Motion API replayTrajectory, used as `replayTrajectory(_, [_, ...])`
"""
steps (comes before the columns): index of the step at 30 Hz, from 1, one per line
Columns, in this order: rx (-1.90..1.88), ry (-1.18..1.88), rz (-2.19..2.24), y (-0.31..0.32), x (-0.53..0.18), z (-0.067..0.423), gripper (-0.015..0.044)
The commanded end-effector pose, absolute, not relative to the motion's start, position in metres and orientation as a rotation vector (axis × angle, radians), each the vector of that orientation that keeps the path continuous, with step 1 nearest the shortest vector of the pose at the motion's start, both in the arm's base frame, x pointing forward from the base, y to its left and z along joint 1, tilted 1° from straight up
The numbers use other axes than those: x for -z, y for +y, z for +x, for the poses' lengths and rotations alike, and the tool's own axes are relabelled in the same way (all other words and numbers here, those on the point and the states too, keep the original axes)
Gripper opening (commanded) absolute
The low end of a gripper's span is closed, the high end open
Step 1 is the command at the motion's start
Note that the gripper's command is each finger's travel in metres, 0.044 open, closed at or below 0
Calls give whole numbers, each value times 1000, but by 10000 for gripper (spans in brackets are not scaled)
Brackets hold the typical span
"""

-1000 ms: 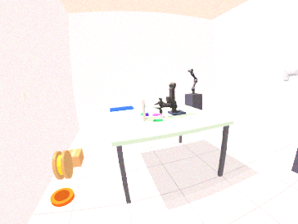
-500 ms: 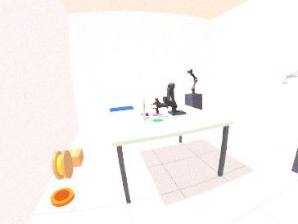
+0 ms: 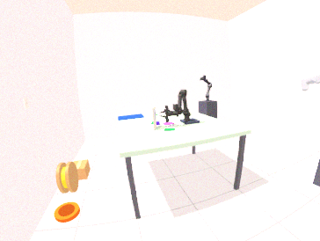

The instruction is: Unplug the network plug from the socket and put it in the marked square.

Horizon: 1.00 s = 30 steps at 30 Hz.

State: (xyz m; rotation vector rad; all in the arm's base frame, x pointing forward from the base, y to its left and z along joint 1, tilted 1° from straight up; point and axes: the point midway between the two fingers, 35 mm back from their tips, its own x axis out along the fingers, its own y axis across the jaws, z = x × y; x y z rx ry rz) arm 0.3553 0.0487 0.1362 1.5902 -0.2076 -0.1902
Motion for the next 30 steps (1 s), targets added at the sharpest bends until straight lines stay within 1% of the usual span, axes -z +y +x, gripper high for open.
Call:
replayTrajectory(1, [194, -205, 1587, 45, -135, 362, 156])
replayTrajectory(22, [191, -207, 1586, 28, -135, 389, 156])
replayTrajectory(25, [191, -207, 1586, 28, -135, 389, 77])
replayTrajectory(30, [191, -207, 1586, 28, -135, 389, 44])
